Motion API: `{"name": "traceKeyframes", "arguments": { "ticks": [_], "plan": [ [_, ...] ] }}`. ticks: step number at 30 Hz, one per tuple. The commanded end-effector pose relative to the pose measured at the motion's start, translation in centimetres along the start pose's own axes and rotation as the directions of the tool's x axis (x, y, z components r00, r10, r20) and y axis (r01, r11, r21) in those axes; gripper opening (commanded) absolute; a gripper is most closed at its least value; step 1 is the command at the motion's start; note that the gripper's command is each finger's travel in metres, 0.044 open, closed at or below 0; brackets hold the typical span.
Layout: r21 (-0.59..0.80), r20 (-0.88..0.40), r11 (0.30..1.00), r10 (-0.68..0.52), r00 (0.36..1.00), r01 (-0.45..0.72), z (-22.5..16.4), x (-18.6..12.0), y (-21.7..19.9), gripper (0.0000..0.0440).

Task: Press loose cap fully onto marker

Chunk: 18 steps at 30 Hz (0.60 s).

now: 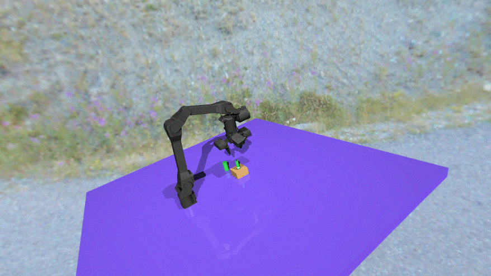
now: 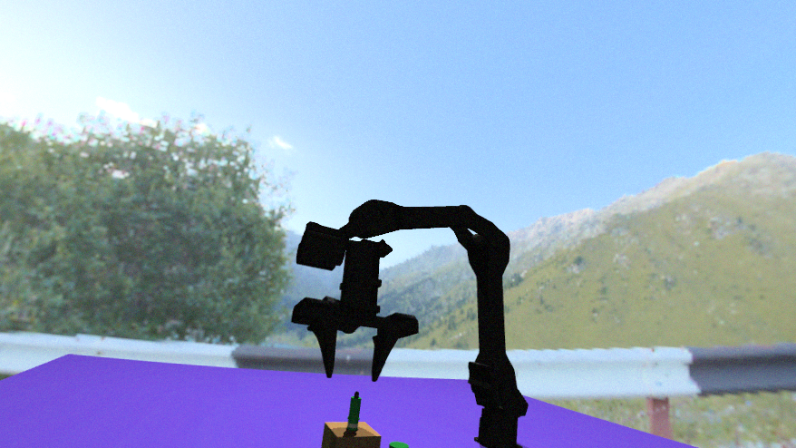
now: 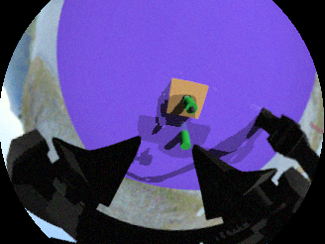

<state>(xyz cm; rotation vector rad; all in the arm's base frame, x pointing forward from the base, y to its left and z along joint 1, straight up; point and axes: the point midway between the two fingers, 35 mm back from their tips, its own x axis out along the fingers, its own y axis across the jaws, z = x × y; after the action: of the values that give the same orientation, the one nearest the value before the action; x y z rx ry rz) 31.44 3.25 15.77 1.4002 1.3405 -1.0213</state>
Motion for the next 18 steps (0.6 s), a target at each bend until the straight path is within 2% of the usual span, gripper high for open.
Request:
{"name": "traceKeyframes", "arguments": {
  "ticks": [1, 18],
  "plan": [
    [-0.008, 0.019, 1.000, -0.023, 1.000, 0.023, -0.5, 0.5, 0.0, 0.0324],
    [-0.053, 0.090, 0.994, -0.091, 0.992, 0.097, -2.5, 2.3, -0.6, 0.0326]
  ]
}}
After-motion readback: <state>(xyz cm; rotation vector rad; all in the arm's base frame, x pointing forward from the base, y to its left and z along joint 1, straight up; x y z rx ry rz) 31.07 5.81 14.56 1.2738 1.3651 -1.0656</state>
